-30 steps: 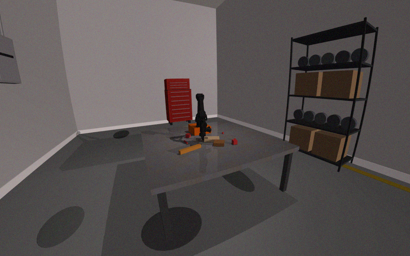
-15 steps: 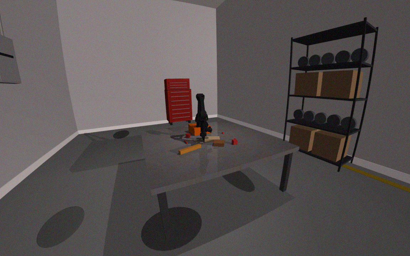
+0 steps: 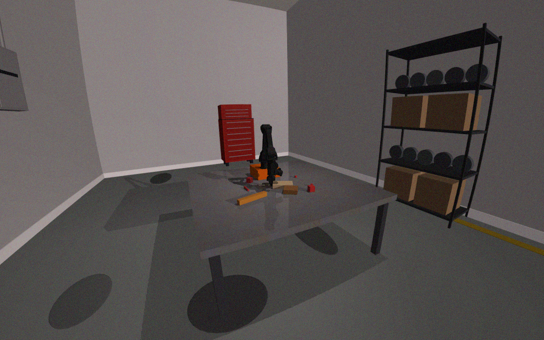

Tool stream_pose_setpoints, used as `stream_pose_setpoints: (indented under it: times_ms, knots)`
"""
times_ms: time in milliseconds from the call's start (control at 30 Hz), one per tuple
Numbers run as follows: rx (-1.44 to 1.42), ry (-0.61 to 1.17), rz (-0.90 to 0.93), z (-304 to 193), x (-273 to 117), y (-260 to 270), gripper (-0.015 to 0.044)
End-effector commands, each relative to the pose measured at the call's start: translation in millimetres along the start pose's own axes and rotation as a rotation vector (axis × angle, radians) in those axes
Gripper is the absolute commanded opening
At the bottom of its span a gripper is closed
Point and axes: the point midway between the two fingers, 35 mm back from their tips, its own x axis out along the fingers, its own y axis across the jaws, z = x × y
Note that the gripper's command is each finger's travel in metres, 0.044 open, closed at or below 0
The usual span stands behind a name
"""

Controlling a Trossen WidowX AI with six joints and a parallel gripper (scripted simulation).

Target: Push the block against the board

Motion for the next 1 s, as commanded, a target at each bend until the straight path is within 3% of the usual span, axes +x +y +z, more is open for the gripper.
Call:
stream_pose_setpoints:
  times_ms: [0,967]
  knots:
    - [0.000,-0.006,0.001,5,0,0,0.0000]
    - [0.000,-0.007,0.001,24,0,0,0.0000]
